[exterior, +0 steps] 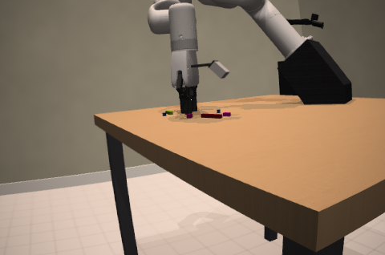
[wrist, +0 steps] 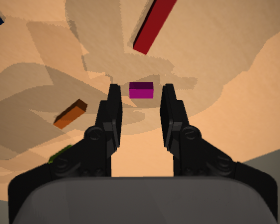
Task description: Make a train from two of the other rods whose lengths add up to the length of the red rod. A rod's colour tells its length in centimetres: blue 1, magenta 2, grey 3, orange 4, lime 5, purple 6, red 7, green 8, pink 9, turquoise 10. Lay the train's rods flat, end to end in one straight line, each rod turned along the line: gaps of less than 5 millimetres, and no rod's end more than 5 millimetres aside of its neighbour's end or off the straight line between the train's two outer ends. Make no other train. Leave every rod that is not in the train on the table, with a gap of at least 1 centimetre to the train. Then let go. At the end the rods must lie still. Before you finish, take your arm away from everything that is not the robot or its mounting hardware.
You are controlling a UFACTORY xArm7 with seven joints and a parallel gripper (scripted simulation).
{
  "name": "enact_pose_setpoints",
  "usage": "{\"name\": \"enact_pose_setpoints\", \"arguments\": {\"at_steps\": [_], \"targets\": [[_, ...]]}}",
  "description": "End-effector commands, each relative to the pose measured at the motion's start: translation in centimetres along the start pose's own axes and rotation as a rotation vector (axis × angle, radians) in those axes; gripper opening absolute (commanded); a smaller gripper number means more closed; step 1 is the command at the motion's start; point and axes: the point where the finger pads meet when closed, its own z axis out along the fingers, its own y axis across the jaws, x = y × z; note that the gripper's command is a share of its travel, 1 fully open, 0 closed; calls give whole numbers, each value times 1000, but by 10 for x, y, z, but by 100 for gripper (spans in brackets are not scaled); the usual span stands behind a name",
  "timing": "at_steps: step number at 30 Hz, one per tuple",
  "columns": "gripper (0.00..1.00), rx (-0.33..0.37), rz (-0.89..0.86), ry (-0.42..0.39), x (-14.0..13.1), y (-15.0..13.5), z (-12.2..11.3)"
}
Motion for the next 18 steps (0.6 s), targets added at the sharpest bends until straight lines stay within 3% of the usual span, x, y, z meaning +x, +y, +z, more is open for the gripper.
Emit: {"name": "enact_pose_setpoints", "arguments": {"at_steps": [1, 18], "targets": [[36, -3, -1, -1, 0, 1, -1], [36, -3, -1, -1, 0, 1, 8]]}}
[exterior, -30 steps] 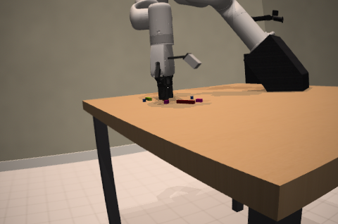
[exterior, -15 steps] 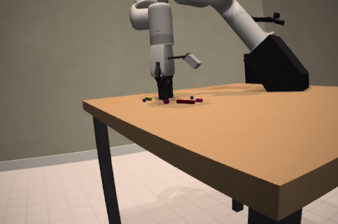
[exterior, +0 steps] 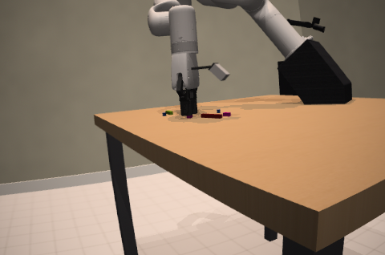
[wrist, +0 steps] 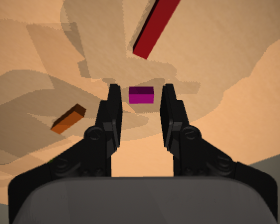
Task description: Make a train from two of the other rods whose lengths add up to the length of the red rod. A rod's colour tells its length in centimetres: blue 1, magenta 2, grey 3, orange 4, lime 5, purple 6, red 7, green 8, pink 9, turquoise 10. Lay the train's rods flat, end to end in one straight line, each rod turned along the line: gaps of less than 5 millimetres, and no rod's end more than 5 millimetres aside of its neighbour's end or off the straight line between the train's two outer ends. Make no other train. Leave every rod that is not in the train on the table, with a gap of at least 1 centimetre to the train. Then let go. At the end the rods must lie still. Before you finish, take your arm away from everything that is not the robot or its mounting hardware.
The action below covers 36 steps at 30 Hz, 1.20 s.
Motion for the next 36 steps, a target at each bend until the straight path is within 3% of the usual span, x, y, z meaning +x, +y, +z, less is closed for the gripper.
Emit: {"name": "enact_pose_setpoints", "arguments": {"at_steps": [1, 36], "targets": [[36, -3, -1, -1, 0, 1, 2], [36, -3, -1, -1, 0, 1, 6]]}}
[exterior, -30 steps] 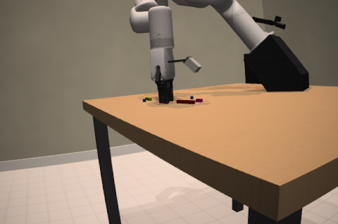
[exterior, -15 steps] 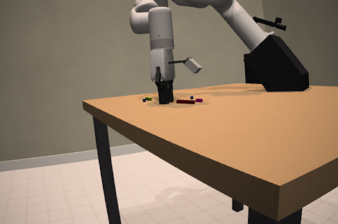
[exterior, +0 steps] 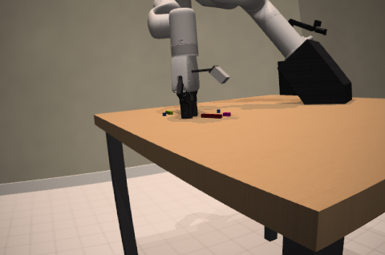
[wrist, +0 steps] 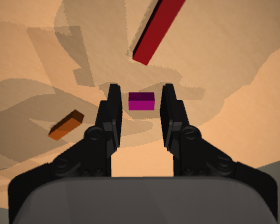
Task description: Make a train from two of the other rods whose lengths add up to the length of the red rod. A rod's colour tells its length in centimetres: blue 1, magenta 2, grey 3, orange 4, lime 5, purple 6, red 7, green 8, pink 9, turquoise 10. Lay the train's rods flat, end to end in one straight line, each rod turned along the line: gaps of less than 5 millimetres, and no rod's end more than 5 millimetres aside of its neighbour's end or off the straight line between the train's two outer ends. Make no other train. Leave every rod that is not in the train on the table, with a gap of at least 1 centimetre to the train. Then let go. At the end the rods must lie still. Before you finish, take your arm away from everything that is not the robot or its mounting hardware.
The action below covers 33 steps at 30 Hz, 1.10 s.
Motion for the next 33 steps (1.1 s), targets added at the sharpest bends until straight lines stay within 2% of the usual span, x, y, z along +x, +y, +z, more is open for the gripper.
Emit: {"name": "enact_pose_setpoints", "arguments": {"at_steps": [1, 12, 13, 33], "targets": [[36, -3, -1, -1, 0, 1, -1], [36, -3, -1, -1, 0, 1, -1], [15, -3, -1, -1, 0, 1, -1], [15, -3, -1, -1, 0, 1, -1]]}}
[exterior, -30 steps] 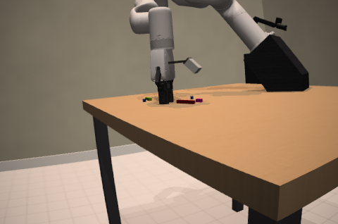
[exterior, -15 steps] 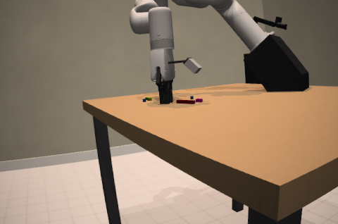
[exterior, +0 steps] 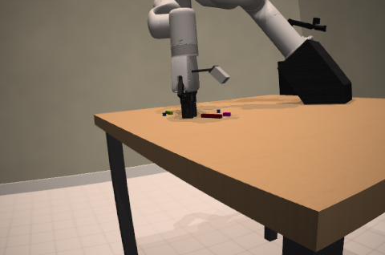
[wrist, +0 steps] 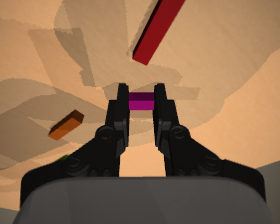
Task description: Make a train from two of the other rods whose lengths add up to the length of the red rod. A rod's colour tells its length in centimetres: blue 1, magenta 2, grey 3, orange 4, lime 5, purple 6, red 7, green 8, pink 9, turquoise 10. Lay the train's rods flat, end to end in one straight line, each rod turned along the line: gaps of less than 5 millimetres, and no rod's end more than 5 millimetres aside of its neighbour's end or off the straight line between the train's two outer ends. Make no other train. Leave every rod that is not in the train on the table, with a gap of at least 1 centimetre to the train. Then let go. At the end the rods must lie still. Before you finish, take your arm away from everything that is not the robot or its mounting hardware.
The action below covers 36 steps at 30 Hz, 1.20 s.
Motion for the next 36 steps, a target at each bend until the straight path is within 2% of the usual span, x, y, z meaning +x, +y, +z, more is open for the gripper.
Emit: {"name": "enact_pose_setpoints", "arguments": {"at_steps": [1, 17, 20, 25, 27, 32, 36], "targets": [[15, -3, -1, -1, 0, 1, -1], [15, -3, -1, -1, 0, 1, -6], [15, -3, -1, -1, 0, 1, -19], [15, -3, -1, -1, 0, 1, -56], [15, -3, -1, -1, 0, 1, -56], [15, -3, -1, -1, 0, 1, -88], [15, -3, -1, -1, 0, 1, -100]]}}
